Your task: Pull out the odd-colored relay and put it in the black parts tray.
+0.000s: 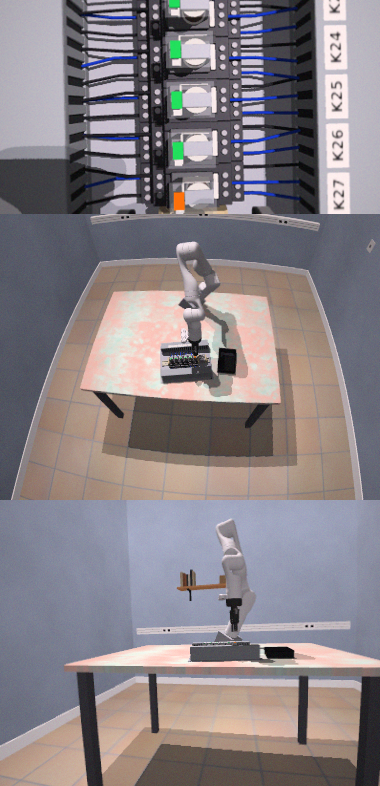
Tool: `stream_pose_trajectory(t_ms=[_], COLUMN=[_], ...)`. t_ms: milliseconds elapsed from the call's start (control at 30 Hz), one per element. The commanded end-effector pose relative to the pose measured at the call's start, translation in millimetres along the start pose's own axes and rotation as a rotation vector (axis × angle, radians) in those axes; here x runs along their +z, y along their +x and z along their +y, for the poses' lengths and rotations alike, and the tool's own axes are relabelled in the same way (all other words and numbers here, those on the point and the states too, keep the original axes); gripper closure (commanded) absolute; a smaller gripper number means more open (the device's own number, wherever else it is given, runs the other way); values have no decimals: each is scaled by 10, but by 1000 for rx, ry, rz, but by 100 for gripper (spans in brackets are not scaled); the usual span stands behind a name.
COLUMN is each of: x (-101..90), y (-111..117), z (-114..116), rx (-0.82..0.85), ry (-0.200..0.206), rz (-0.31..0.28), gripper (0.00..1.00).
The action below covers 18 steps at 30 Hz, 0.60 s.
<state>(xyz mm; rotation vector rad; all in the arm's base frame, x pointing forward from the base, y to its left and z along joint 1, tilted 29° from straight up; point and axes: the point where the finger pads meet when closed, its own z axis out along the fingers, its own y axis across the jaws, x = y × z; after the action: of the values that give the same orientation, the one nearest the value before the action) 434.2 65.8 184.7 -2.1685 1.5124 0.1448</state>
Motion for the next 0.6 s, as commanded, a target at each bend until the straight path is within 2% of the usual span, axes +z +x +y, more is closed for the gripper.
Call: stream_pose_trajectory(t_ms=[0,267,567], x=[-4,7,140], y=[2,3,3], z=[-3,-3,-4], rx=[0,0,0], ry=[1,1,1], rz=[1,1,1], gripper=[39,39,39])
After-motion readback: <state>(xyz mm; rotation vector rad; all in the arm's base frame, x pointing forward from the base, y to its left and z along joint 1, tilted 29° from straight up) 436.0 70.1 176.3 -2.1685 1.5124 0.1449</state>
